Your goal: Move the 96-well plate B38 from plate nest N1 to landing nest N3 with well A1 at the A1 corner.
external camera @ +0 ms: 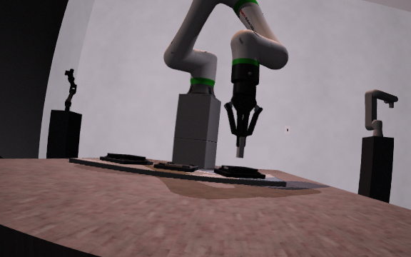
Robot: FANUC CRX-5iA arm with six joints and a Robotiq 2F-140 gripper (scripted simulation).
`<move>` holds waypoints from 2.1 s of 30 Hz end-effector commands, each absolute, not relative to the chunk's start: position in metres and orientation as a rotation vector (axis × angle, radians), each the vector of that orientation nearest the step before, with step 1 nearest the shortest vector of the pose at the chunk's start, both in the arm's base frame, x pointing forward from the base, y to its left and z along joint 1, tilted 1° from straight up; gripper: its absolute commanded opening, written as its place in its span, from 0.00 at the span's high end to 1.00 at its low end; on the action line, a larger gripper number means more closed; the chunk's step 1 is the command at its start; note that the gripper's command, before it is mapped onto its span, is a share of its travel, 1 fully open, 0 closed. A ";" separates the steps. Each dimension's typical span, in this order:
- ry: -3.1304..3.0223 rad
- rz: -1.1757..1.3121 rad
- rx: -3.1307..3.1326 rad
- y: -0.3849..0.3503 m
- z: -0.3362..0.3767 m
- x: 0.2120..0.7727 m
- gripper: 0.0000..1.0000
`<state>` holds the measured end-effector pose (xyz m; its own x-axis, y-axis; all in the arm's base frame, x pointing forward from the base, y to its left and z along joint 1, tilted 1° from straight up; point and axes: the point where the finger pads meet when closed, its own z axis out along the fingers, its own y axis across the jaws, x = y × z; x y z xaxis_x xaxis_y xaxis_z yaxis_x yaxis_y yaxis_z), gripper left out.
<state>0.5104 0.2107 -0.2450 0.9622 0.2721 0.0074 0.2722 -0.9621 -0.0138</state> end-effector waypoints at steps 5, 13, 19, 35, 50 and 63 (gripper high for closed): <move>-0.430 -0.009 -3.097 0.211 -0.245 0.511 0.34; -0.430 -0.009 -3.097 0.211 -0.245 0.511 0.34; -0.430 -0.009 -3.097 0.211 -0.245 0.511 0.34; -0.430 -0.009 -3.097 0.211 -0.245 0.511 0.34; -0.430 -0.009 -3.097 0.211 -0.247 0.511 0.34; -0.430 -0.009 -3.097 0.211 -0.254 0.511 0.34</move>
